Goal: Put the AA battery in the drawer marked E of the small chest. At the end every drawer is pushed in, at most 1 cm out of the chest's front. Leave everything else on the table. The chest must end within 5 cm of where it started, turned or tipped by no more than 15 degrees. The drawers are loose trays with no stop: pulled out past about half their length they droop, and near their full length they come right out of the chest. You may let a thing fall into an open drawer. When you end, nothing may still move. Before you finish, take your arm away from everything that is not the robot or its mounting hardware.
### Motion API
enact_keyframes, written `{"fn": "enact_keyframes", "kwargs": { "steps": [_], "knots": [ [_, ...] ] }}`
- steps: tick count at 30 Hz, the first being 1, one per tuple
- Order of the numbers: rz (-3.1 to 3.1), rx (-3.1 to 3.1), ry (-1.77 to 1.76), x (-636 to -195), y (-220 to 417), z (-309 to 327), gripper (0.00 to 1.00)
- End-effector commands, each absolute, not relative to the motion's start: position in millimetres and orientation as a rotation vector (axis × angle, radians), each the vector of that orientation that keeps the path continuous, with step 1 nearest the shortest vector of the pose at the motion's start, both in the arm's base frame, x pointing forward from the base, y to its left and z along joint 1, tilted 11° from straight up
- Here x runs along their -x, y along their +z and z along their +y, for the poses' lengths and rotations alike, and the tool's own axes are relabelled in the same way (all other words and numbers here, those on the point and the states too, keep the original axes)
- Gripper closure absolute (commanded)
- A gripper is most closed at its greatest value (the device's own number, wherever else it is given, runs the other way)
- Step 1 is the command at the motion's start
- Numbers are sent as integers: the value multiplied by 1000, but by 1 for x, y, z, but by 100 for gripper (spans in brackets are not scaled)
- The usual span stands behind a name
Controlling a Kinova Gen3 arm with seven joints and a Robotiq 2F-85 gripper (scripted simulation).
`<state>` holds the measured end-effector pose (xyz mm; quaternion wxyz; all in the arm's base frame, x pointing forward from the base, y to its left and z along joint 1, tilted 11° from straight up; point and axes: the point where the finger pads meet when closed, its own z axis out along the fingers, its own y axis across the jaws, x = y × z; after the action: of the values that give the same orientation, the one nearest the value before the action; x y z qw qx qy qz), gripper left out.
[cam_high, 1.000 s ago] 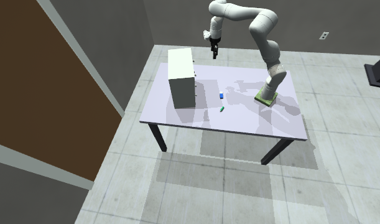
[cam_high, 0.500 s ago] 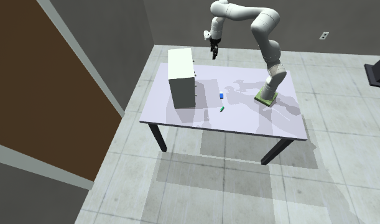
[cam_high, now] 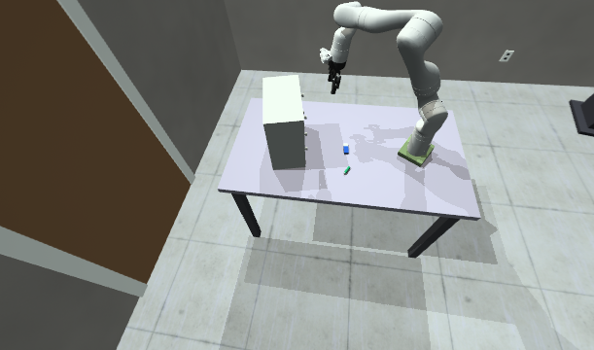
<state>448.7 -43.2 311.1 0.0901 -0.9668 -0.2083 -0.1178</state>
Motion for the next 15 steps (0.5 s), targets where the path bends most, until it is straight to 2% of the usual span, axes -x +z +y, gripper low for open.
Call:
{"fn": "enact_keyframes", "kwargs": {
  "steps": [1,15],
  "knots": [
    [-613,2863,-379,-448,311,-42,0],
    [-593,2818,-536,-455,303,-37,0]
  ]
}}
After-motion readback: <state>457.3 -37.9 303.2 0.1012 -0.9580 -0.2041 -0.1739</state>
